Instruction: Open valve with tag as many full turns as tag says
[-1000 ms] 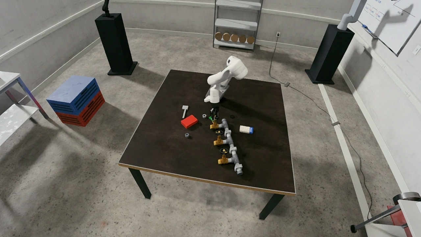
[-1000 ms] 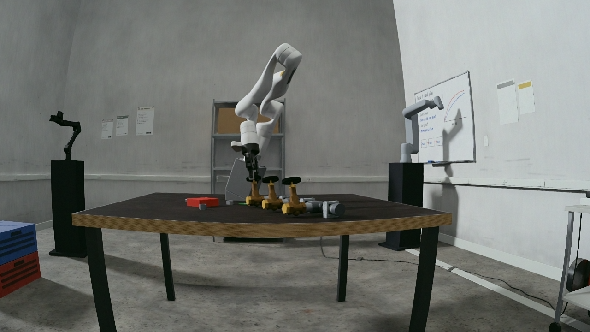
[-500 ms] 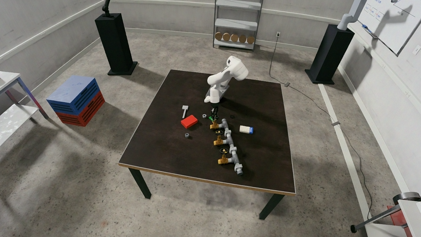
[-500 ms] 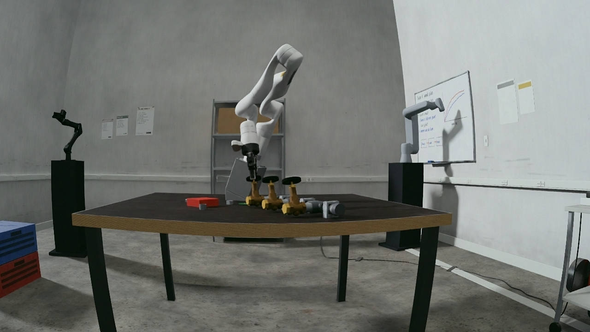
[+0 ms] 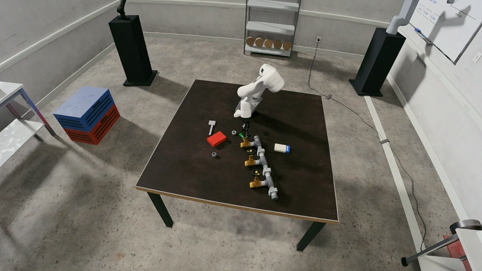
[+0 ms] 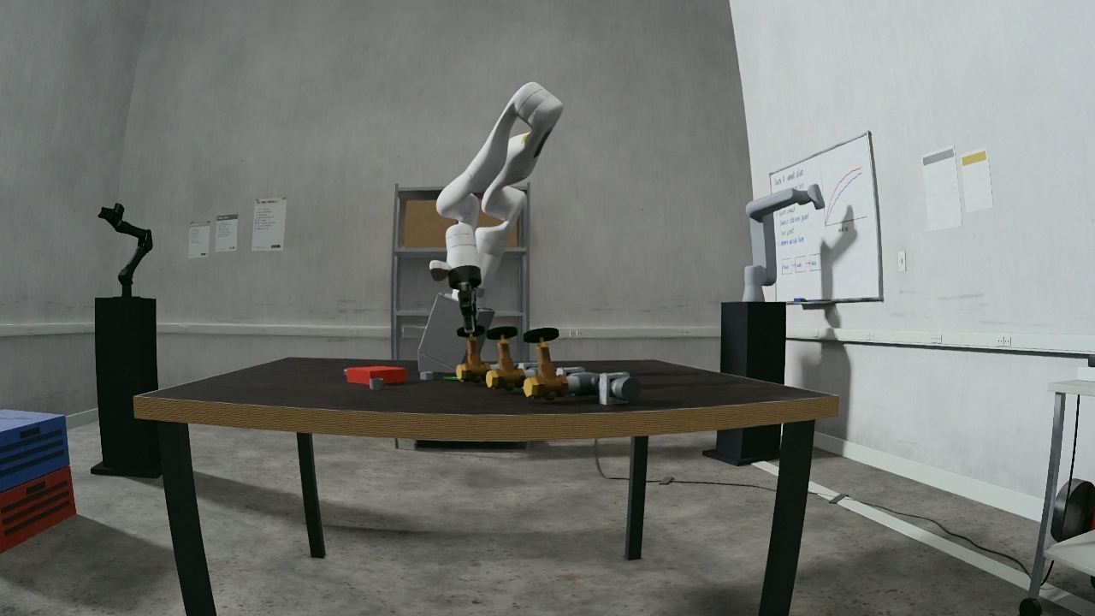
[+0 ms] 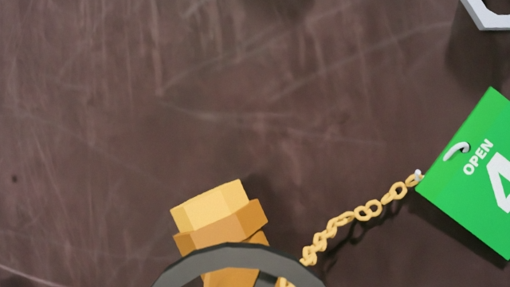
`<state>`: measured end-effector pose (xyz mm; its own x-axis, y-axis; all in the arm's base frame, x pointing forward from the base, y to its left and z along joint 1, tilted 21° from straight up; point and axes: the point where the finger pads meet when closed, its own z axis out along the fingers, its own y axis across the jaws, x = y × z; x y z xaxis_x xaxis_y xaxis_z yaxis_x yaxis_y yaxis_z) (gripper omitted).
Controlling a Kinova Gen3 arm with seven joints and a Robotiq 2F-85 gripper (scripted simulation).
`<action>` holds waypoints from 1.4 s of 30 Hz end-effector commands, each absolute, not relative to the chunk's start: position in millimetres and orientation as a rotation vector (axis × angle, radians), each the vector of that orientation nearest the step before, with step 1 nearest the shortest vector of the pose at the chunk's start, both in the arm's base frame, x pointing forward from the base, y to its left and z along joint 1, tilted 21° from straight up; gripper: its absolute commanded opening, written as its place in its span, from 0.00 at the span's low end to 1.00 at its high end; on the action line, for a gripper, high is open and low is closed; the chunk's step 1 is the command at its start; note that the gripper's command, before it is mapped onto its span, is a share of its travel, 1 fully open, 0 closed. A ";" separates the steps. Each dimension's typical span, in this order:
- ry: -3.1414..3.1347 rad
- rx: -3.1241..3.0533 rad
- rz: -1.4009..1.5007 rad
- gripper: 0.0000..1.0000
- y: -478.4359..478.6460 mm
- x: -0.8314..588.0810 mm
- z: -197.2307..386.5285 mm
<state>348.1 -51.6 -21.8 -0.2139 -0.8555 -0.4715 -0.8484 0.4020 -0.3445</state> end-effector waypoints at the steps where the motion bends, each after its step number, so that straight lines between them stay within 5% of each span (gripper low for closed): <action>1: 2.061 -1.445 -0.017 1.00 -52.1 348.4 -21.2; 42: 2.108 -1.375 0.010 1.00 -52.1 348.4 -21.2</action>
<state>348.2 -51.7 -21.7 -0.2581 -0.8333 -0.4889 -0.8357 0.4465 -0.3199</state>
